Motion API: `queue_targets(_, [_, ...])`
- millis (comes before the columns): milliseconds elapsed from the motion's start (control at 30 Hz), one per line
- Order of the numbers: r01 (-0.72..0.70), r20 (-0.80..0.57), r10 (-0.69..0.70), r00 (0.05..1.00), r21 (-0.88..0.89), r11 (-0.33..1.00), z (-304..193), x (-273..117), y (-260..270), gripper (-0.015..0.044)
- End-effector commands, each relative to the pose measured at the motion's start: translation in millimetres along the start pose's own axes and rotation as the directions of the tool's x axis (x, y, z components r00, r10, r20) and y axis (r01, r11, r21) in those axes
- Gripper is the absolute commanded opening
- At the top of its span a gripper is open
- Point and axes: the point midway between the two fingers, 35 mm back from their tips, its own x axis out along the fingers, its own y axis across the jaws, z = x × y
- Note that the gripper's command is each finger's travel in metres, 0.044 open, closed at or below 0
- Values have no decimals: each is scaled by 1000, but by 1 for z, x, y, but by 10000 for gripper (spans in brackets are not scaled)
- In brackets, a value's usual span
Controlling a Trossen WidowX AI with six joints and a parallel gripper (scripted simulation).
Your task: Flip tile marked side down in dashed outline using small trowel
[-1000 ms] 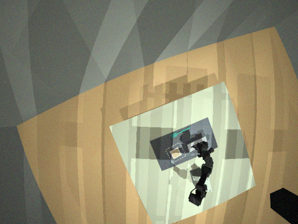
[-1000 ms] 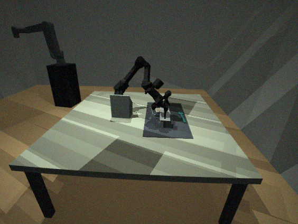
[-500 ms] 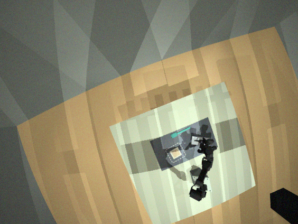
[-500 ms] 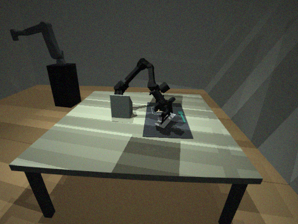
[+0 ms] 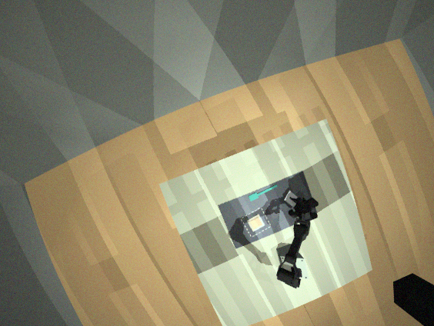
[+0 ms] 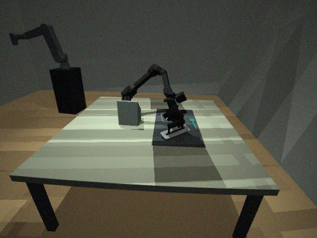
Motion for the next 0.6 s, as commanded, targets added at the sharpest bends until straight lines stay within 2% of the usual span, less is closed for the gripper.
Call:
queue_targets(0, [-30,80,23,997,84,996,6,4,8,0])
queue_targets(267, [-107,264,43,964,235,966,24,11,16,0])
queue_targets(567, [-245,461,64,885,345,906,42,11,24,0])
